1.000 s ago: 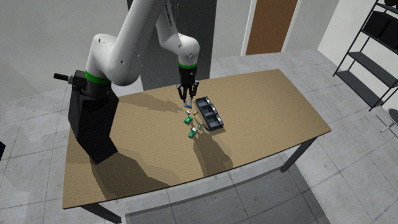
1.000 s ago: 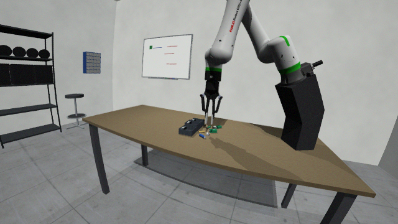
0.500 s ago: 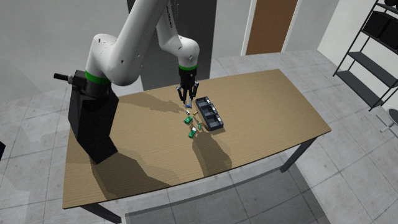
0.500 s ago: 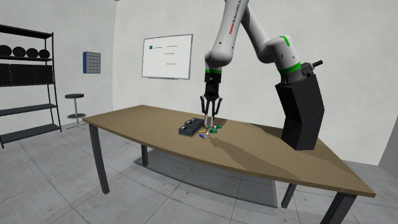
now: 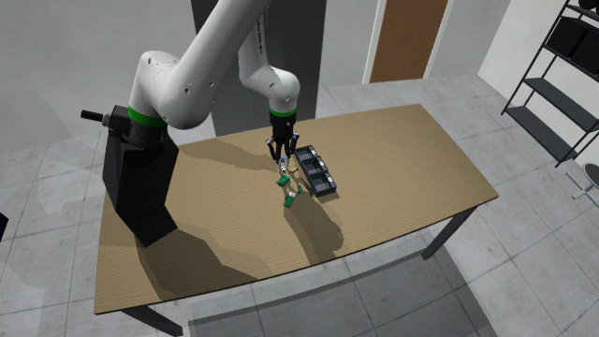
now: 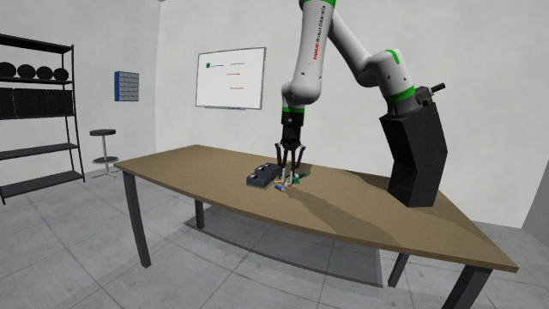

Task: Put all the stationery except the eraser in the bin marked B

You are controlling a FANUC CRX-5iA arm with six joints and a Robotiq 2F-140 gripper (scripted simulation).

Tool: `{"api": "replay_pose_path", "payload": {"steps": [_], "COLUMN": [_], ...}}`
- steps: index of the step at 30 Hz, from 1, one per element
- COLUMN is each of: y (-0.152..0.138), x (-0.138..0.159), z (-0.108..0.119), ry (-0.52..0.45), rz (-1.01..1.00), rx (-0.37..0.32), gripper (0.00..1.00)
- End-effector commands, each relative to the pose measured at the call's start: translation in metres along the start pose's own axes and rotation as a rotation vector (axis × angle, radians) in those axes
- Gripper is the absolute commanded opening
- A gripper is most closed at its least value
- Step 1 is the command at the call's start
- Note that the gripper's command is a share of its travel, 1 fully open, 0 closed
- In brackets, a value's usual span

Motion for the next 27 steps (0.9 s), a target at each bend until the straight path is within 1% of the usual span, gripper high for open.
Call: {"api": "replay_pose_path", "payload": {"steps": [1,9,22,23,27], "y": [0.0,0.0,0.0,0.0,0.0], "x": [0.0,0.0,0.0,0.0,0.0], "z": [-0.002,-0.013,-0.014,-0.014,-0.014], "ry": [0.003,0.003,0.003,0.003,0.003], "rz": [0.0,0.0,0.0,0.0,0.0], "rx": [-0.003,-0.003,-0.003,-0.003,-0.003], "gripper": [0.18,0.18,0.18,0.06,0.06]}}
Point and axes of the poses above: the point where the finger pads meet when closed, its own z axis back along the fingers, its own y axis across the jaws, x = y × z, the point moved 2 cm from there along z, back along the fingers, and after that the axes turned 15 degrees about -z, right-handed, at the moved point
